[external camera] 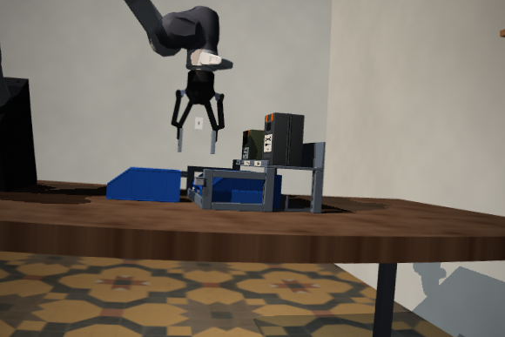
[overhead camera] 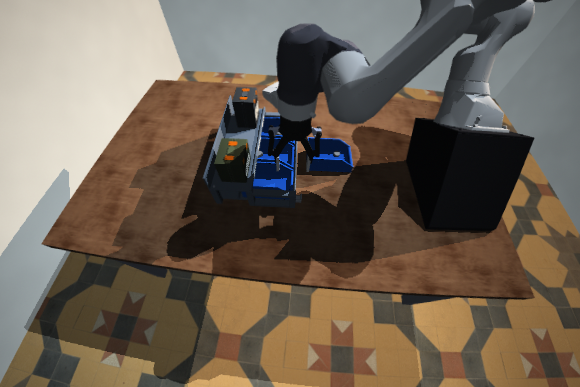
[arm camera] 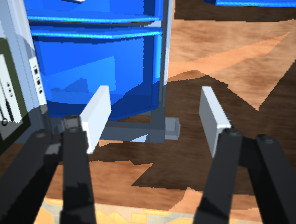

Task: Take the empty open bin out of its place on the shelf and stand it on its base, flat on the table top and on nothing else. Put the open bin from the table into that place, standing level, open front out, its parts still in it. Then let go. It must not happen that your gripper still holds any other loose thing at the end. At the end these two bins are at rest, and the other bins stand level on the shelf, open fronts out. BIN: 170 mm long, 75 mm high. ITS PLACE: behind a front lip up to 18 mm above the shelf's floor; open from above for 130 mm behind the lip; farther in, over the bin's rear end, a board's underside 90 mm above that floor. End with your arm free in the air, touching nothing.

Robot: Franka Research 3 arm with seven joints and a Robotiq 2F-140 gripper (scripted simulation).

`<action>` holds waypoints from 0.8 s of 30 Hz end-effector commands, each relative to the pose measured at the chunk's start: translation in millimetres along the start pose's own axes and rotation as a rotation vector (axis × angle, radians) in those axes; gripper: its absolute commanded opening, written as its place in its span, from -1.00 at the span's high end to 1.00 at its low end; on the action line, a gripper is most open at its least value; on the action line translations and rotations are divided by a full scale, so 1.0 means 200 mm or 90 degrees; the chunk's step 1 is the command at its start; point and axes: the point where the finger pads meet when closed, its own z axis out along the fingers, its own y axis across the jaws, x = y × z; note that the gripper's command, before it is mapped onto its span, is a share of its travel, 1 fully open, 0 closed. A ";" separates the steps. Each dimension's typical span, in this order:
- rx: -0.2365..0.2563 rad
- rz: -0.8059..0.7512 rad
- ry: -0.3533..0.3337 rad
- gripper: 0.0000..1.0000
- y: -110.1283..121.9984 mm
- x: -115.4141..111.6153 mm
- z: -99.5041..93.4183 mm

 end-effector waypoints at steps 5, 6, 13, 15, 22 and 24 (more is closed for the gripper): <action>-0.004 0.021 0.000 -0.15 0.00 0.00 0.01; -0.004 0.021 0.000 -0.15 0.00 0.00 0.02; -0.004 0.021 0.000 -0.15 0.00 0.00 0.05; -0.004 0.021 0.000 -0.15 0.00 0.00 0.07; -0.004 0.021 0.000 -0.15 0.00 -0.01 0.14; -0.004 0.021 0.000 -0.15 0.00 -0.01 0.16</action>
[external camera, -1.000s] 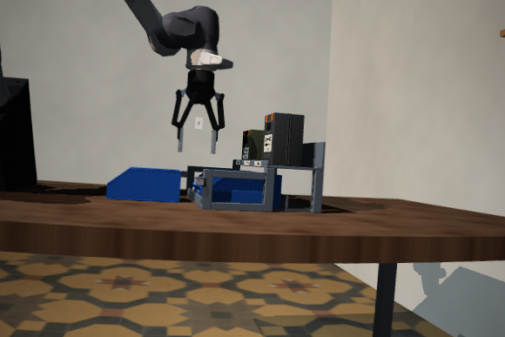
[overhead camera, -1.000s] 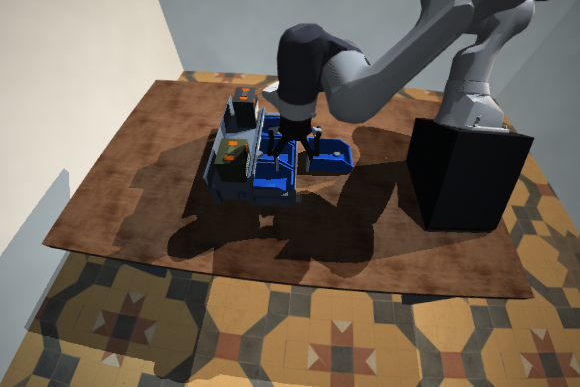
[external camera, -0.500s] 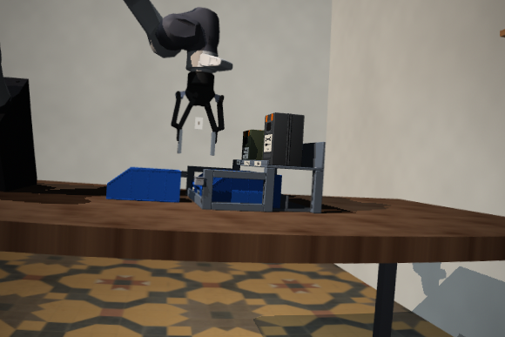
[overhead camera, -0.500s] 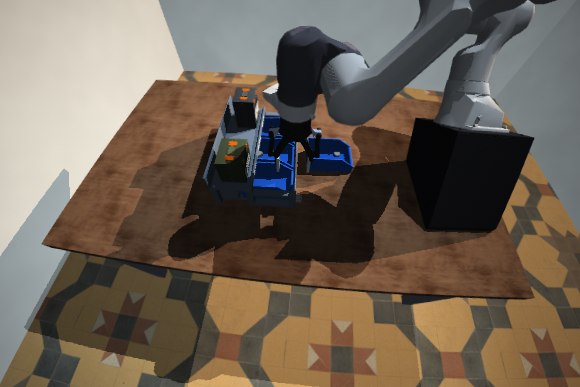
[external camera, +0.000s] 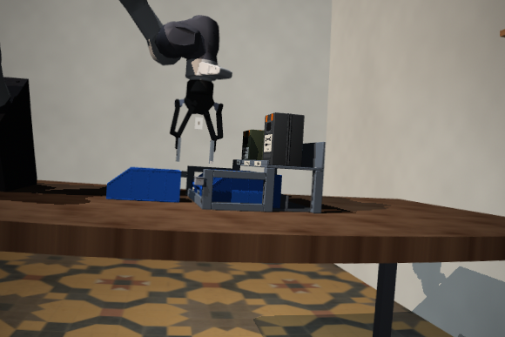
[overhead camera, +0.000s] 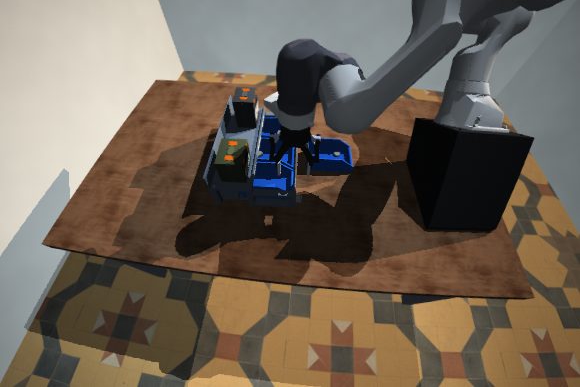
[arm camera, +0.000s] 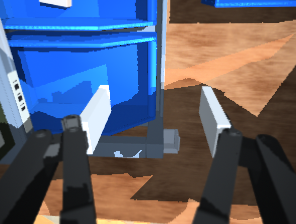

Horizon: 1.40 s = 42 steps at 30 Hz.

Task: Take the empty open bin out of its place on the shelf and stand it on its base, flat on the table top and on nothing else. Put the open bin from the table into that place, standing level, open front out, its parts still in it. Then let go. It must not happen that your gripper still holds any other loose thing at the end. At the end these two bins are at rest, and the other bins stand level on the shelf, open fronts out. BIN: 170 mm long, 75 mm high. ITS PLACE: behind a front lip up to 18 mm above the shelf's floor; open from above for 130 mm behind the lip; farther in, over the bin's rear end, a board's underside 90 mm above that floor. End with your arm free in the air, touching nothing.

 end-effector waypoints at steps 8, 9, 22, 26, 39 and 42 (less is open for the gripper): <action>0.006 0.003 -0.004 -0.15 -0.02 -0.01 0.08; 0.006 0.003 -0.004 -0.15 -0.02 -0.01 0.09; 0.006 0.003 -0.004 -0.15 -0.02 -0.01 0.17; 0.006 0.003 -0.004 -0.15 -0.02 -0.01 0.19; 0.006 0.003 -0.004 -0.15 -0.02 -0.01 0.20; 0.006 0.003 -0.004 -0.15 -0.02 -0.01 0.20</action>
